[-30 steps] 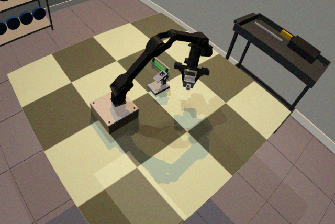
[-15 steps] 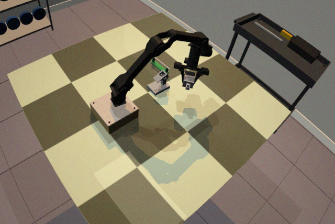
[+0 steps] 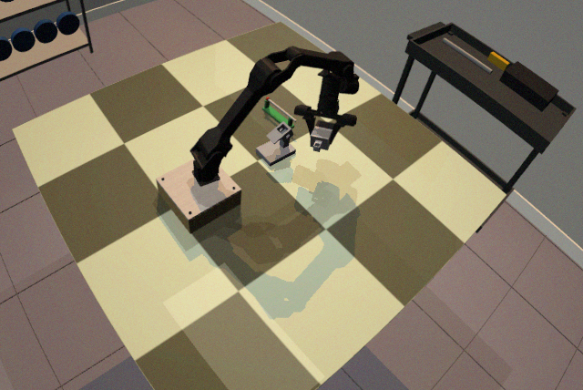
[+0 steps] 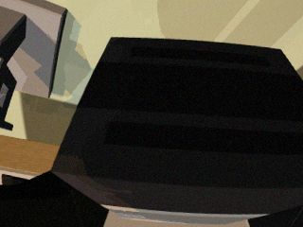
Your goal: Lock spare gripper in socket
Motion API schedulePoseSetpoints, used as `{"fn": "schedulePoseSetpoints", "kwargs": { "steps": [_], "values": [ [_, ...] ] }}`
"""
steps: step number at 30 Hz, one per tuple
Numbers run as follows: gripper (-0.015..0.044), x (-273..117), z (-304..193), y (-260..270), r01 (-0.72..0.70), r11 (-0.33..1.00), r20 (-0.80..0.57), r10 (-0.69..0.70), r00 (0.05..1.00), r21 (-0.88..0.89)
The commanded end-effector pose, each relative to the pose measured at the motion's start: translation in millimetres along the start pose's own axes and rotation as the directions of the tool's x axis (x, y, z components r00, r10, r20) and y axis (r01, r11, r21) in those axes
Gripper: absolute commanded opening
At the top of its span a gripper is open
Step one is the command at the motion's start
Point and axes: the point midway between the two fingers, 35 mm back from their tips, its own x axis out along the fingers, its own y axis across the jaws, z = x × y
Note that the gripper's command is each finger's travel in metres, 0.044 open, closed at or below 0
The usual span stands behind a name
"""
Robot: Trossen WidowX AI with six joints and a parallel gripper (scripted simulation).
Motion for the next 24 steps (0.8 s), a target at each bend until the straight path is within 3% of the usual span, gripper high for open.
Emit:
{"fn": "schedulePoseSetpoints", "kwargs": {
  "steps": [1, 24],
  "values": [
    [0.0000, -8, -4, 4, 0.036, 0.996, -0.001, -0.036, 0.999, 0.083],
    [0.0000, -23, -9, 38, 0.168, 0.847, -0.044, -0.169, 0.985, 0.504]
  ]
}}
